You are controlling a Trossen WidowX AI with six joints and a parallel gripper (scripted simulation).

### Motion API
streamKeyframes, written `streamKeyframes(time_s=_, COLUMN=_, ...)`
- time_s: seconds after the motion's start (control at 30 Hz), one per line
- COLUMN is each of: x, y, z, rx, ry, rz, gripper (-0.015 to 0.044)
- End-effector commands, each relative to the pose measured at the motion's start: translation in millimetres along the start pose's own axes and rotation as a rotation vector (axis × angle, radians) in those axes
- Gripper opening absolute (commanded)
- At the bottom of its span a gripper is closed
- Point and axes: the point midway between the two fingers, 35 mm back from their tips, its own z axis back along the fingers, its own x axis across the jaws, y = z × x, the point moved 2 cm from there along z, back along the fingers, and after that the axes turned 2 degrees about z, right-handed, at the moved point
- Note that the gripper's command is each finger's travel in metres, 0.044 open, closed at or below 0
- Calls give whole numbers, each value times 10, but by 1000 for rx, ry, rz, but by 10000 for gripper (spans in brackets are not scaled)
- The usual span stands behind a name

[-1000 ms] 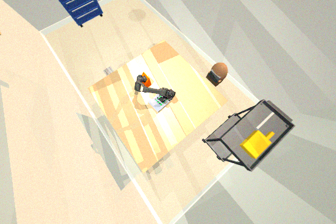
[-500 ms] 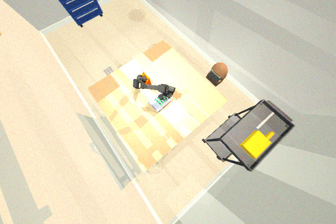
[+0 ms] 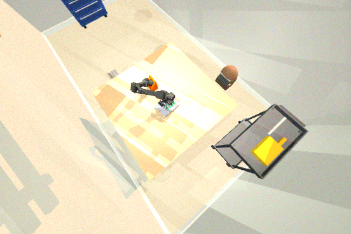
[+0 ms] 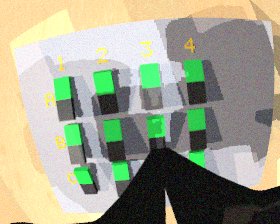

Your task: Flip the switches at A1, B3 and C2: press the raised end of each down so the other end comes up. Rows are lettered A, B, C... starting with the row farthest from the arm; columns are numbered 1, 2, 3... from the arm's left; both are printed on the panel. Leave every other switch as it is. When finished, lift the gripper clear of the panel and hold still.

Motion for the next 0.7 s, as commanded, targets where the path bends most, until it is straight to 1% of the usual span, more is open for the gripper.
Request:
streamKeyframes(time_s=0.0, x=-40, y=40, z=-277, rx=32, ry=8, rz=5, gripper=0)
streamKeyframes(time_s=0.17, x=-40, y=40, z=-277, rx=32, ry=8, rz=5, gripper=0)
streamKeyframes(time_s=0.27, x=-42, y=42, z=-364, rx=32, ry=9, rz=5, gripper=0)
streamKeyframes(time_s=0.67, x=-44, y=41, z=-493, rx=32, ry=9, rz=5, gripper=0)
